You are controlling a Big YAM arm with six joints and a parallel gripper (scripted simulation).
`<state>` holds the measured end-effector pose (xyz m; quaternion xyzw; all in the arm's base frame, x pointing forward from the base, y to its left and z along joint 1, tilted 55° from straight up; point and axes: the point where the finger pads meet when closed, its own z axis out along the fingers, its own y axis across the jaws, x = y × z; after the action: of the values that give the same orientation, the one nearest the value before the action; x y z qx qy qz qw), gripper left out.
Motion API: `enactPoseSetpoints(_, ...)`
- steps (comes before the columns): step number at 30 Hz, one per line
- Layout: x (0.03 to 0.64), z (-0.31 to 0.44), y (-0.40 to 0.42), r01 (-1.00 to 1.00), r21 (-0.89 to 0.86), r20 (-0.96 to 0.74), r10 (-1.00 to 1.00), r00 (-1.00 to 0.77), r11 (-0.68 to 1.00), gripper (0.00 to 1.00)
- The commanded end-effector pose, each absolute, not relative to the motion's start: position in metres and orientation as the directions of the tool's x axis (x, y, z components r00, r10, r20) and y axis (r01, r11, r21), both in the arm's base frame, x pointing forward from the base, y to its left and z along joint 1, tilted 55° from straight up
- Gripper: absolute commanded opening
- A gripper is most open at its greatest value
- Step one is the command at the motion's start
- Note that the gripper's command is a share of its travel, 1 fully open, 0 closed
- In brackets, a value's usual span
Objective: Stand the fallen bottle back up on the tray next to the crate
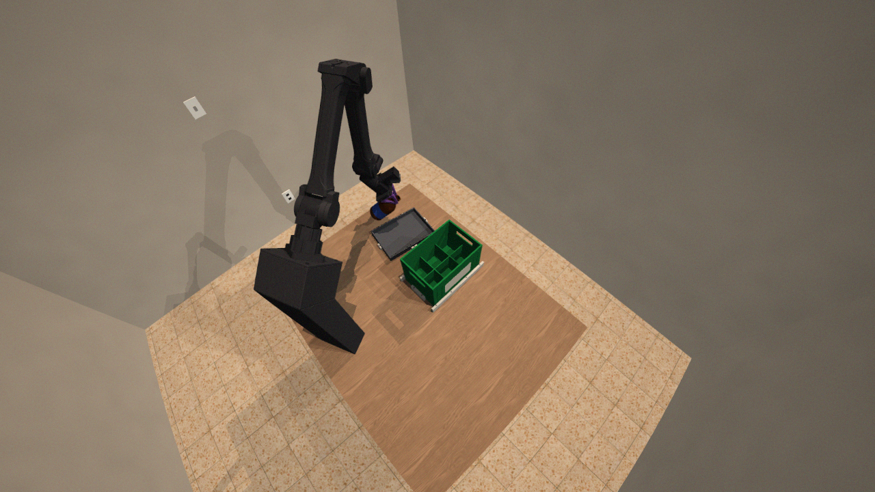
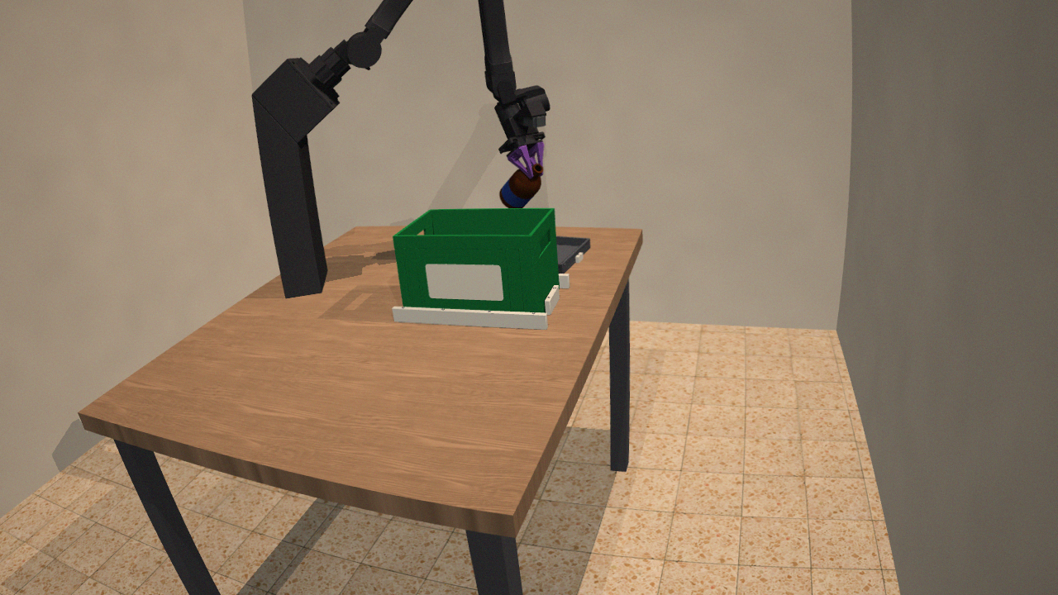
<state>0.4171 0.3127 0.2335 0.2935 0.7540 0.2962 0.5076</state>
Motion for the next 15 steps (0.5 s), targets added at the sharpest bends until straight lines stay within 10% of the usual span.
enactPoseSetpoints(1, 0.4135, 0.2224, 0.3183, 0.136, 0.730, -0.609, 0.727, -0.317, 0.670, 0.00)
enactPoseSetpoints(15, 0.4168, 0.2228, 0.3138, 0.143, 0.729, -0.633, 0.738, -0.234, 0.670, 0.00)
